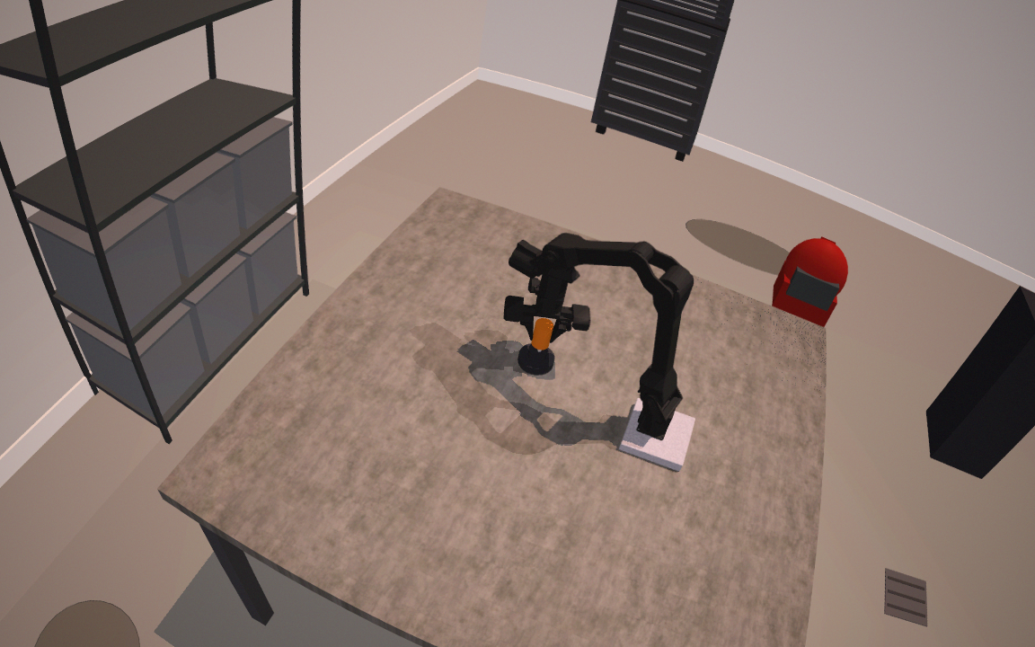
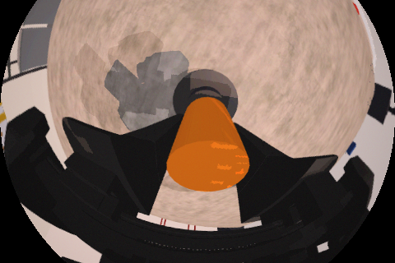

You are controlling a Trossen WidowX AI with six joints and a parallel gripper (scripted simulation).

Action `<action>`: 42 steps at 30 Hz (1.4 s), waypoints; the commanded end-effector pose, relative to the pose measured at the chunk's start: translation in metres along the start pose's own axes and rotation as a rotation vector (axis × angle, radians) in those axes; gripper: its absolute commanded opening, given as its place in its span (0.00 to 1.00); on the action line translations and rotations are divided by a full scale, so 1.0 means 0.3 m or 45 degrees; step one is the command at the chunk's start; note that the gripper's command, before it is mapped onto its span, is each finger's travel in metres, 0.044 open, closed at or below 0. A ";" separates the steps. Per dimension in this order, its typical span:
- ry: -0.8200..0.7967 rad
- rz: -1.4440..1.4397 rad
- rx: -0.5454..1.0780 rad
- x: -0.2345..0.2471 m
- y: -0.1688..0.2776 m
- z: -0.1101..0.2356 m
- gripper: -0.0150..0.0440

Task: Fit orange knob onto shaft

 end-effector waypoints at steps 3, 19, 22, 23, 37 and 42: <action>0.000 0.174 0.000 0.004 -0.002 0.012 0.25; 0.000 0.174 0.000 0.007 -0.003 -0.004 0.25; 0.000 0.174 0.000 0.004 -0.002 -0.006 0.25; 0.000 0.174 0.000 0.003 -0.001 -0.004 0.25; 0.000 0.174 0.000 0.000 0.000 -0.006 0.25; 0.000 0.174 0.000 0.003 -0.002 0.005 0.25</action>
Point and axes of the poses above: the point midway between the two fingers, 35 mm back from their tips, its own z axis back along the fingers, its own x axis across the jaws, y = z × x, the point moved 8 cm from there along z, back along the fingers, and after that the axes turned 4 degrees about -z, right-handed, at the moved point
